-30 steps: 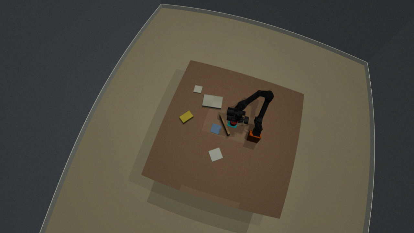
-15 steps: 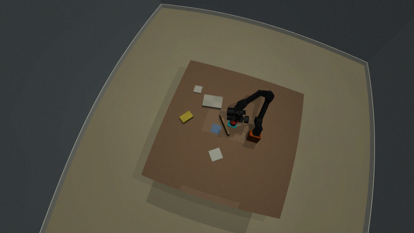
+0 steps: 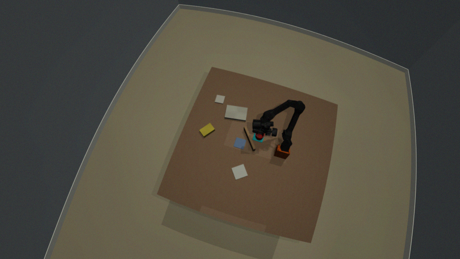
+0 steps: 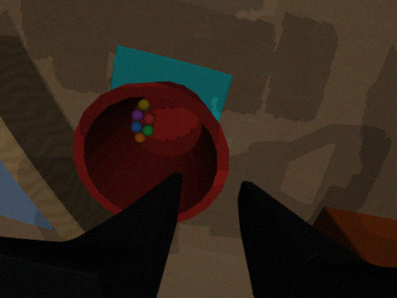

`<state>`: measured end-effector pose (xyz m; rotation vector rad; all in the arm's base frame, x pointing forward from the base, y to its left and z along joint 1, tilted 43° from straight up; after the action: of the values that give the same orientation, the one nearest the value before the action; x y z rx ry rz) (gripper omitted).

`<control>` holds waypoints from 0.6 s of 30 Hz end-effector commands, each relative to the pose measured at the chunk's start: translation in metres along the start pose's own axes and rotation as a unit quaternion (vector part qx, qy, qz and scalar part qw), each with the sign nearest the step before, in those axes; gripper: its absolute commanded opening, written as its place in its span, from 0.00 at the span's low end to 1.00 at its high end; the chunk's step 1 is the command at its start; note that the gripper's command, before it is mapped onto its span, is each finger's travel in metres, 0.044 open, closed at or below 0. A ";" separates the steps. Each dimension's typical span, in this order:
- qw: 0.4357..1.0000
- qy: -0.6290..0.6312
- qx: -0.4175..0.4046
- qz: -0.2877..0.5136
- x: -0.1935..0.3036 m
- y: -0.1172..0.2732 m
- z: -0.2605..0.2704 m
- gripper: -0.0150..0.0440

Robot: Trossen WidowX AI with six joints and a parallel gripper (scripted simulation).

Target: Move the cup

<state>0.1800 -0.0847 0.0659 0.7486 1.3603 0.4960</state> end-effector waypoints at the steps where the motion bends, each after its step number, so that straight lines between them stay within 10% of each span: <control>1: 1.000 -0.004 -0.003 0.003 0.000 0.006 0.002 0.47; 8: 1.000 -0.004 -0.002 0.002 0.000 0.011 -0.002 0.47; 18: 1.000 0.001 0.000 -0.001 0.000 0.009 -0.002 0.92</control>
<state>0.1782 -0.0791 0.0715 0.7469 1.3609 0.4934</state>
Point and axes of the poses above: the point midway between the two fingers, 35 mm back from their tips, its own y axis back along the fingers, its own z axis across the jaws, x = y × z, the point moved 1 cm from there along y, back along the fingers, and after that the axes turned 9 degrees about -y, right-handed, at the moved point
